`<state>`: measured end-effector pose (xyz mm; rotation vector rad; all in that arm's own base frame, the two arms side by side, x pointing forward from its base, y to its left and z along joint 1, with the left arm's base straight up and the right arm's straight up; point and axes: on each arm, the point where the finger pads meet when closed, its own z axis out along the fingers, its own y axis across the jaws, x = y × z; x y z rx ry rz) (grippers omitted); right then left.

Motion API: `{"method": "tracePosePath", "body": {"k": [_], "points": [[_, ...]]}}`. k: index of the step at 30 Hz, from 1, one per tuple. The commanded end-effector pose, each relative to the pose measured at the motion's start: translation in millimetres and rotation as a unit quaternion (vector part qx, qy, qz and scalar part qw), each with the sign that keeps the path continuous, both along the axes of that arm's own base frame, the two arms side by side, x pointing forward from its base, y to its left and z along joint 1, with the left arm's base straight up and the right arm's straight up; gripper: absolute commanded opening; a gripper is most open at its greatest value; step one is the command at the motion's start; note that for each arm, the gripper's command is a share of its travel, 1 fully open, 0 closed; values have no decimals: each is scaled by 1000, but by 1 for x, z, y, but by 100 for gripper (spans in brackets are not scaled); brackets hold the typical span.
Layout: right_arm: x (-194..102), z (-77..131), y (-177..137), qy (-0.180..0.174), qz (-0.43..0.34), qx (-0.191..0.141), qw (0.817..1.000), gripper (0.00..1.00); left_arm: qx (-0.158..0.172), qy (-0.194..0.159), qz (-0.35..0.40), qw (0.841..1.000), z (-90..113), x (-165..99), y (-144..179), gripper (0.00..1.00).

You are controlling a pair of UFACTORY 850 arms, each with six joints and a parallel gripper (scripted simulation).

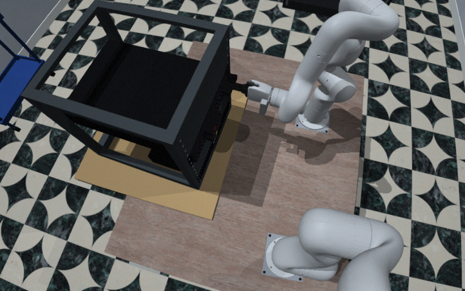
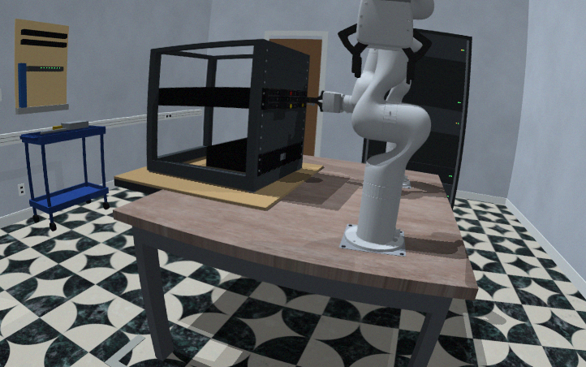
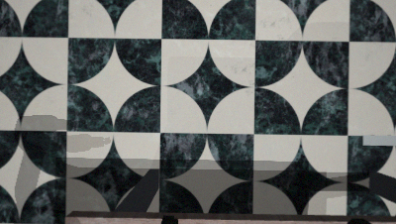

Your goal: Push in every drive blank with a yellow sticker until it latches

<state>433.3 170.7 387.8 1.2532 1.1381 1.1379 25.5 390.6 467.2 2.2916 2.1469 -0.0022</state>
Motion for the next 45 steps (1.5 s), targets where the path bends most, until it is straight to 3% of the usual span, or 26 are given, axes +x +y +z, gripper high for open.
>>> {"method": "tracePosePath", "body": {"k": [1,45], "points": [[3,1,0,-1,0,1,1000,0,1,0,0,1000,1,0,0,100],[23,1,-2,-1,0,1,1000,0,1,0,0,1000,1,0,0,100]]}}
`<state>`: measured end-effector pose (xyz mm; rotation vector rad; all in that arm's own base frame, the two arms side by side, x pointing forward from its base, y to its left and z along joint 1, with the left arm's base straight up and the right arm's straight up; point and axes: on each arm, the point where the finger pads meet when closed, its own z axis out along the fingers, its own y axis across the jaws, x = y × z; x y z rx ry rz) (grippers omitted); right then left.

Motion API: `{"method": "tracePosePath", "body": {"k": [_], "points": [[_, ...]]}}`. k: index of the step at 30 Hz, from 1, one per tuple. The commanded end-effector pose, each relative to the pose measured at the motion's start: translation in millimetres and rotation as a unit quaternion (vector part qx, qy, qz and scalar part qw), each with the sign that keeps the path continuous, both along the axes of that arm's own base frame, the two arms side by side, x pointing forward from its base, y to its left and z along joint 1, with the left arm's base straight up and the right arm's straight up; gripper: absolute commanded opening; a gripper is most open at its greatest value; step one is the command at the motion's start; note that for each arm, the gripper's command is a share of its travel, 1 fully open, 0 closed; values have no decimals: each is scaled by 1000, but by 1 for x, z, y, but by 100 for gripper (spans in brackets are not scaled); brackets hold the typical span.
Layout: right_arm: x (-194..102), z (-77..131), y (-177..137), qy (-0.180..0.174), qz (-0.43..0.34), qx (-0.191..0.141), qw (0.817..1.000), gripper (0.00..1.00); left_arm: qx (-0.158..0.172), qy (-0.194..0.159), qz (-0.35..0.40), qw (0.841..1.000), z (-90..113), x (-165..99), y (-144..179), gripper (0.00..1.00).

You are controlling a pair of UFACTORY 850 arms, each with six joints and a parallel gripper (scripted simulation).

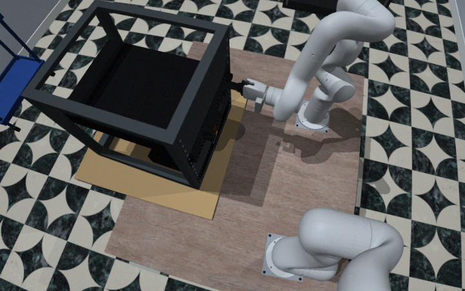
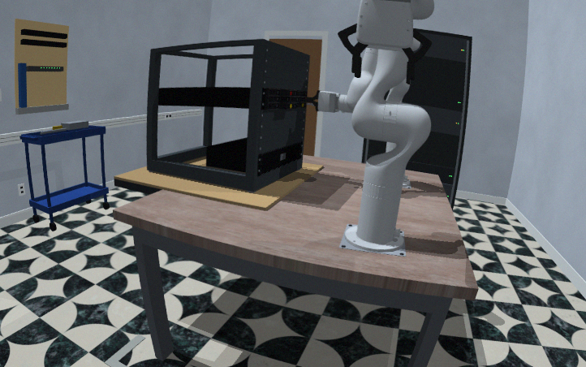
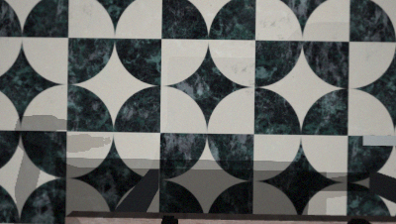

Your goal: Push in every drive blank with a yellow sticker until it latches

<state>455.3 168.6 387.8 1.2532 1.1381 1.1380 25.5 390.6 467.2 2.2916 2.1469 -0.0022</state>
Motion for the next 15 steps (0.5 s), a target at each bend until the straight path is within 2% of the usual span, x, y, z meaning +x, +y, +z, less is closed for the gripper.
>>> {"method": "tracePosePath", "body": {"k": [1,15], "points": [[1,1,0,-1,0,1,1000,0,1,0,0,1000,1,0,0,100],[4,1,0,-1,0,0,1000,0,1,0,0,1000,1,0,0,100]]}}
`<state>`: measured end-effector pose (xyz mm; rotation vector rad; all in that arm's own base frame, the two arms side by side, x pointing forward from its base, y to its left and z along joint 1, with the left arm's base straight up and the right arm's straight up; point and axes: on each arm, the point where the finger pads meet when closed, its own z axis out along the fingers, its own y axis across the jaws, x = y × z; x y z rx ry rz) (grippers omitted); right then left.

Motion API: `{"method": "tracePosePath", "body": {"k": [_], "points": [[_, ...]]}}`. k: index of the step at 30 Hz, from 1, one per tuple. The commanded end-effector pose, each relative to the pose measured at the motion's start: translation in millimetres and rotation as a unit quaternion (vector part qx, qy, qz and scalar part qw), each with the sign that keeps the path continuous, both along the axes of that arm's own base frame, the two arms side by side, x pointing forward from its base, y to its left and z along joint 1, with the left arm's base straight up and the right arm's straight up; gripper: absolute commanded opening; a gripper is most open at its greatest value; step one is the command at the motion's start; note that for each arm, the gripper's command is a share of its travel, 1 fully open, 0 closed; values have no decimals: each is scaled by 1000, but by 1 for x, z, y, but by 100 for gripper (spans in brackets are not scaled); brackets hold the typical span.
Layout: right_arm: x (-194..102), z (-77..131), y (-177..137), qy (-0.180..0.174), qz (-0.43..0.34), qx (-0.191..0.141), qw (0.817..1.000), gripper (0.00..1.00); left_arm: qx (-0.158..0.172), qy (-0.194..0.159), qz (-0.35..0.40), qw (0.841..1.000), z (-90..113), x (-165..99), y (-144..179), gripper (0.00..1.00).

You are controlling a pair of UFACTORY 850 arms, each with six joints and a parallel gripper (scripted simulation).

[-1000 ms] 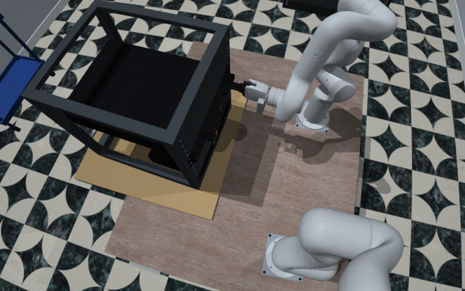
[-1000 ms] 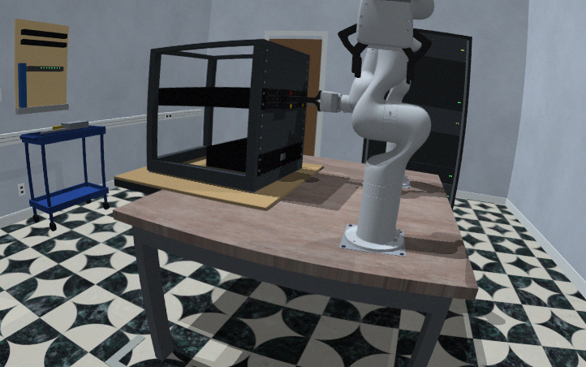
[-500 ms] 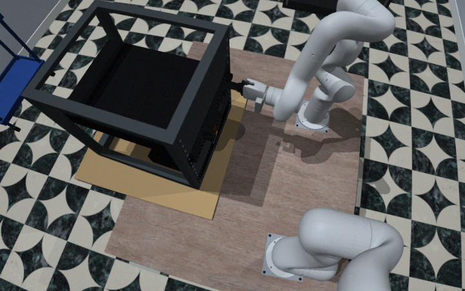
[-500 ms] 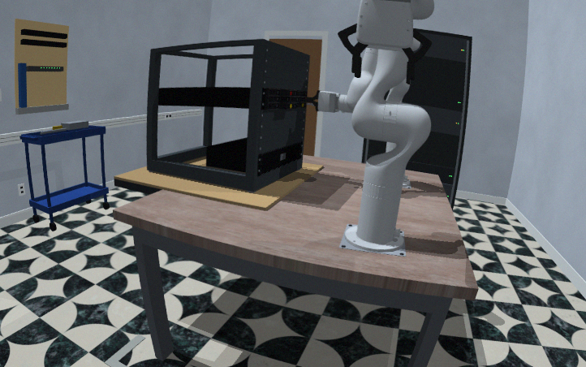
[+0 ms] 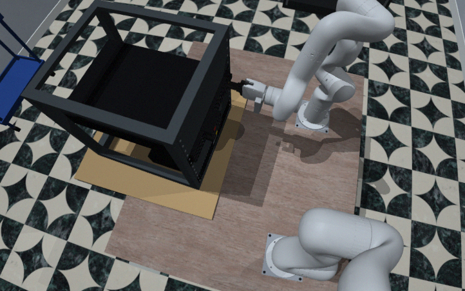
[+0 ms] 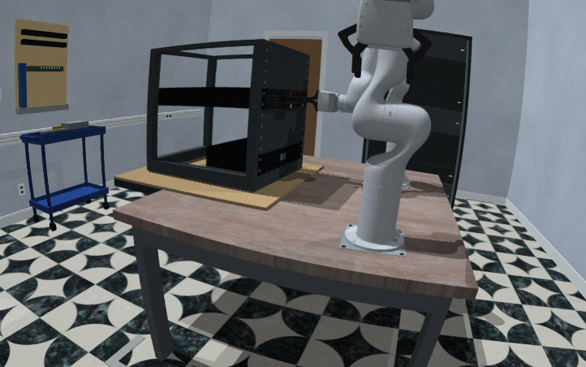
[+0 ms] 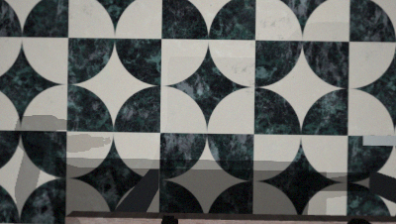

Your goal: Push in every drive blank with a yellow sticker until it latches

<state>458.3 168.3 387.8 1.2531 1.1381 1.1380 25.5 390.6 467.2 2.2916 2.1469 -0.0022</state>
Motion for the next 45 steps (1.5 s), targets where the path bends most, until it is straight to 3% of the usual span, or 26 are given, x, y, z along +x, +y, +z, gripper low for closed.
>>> {"method": "tracePosePath", "body": {"k": [1,45], "points": [[0,1,0,-1,0,1,1000,0,1,0,0,1000,1,0,0,100],[9,1,-1,-1,0,0,1000,0,1,0,0,1000,1,0,0,100]]}}
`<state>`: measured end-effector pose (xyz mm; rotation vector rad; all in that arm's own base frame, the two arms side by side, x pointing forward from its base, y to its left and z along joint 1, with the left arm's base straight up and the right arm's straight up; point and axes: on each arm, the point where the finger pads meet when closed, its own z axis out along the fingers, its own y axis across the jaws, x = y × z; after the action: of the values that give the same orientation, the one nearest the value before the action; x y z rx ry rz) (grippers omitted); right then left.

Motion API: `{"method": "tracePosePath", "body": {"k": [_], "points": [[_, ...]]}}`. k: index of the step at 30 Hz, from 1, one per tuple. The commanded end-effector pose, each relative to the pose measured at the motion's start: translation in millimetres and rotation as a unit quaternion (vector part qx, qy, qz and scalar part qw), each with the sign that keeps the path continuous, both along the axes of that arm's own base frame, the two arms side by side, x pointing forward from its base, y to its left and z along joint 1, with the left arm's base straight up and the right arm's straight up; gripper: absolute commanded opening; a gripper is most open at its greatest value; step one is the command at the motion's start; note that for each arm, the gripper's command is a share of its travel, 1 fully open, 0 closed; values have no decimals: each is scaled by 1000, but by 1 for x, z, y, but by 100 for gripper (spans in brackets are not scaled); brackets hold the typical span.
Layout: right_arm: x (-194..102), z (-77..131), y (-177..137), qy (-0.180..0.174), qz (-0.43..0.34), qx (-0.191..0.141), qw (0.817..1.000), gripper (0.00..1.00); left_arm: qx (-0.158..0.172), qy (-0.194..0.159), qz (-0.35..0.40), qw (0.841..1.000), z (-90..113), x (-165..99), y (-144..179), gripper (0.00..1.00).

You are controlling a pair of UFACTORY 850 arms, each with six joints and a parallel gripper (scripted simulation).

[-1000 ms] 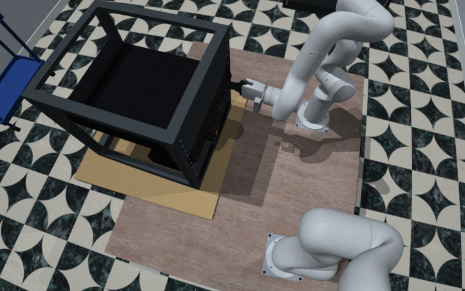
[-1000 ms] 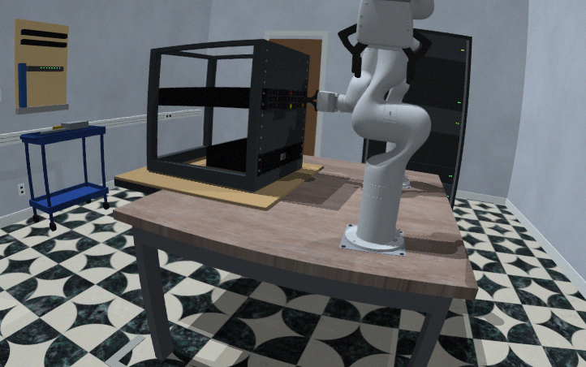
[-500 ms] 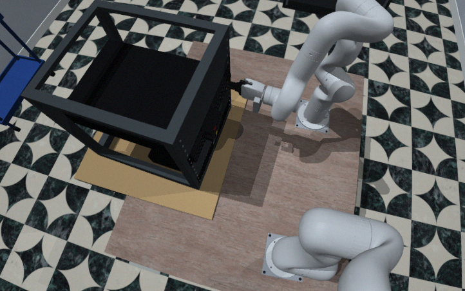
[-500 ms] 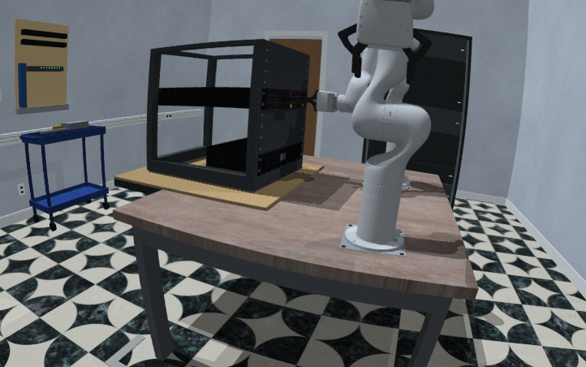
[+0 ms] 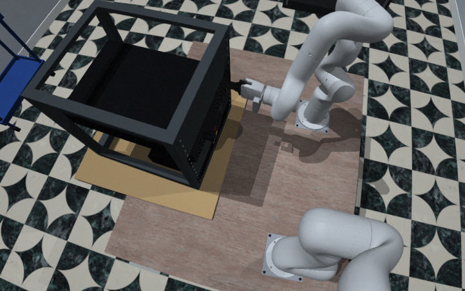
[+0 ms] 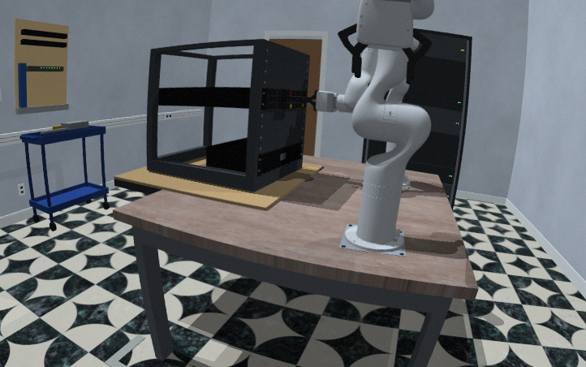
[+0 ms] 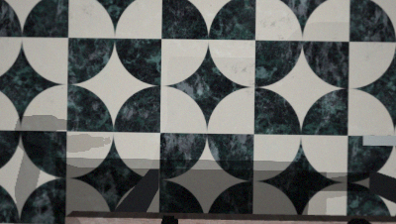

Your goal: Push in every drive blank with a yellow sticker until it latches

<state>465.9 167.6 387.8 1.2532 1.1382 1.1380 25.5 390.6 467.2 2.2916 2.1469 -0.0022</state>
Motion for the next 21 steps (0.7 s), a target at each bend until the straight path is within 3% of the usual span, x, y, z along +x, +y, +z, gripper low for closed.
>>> {"method": "tracePosePath", "body": {"k": [1,15,21], "points": [[2,1,0,-1,0,0,1000,0,1,0,0,1000,1,0,0,100],[1,1,0,-1,0,0,1000,0,1,0,0,1000,1,0,0,100],[-18,1,2,-1,0,1,1000,0,1,0,0,1000,1,0,0,100]]}}
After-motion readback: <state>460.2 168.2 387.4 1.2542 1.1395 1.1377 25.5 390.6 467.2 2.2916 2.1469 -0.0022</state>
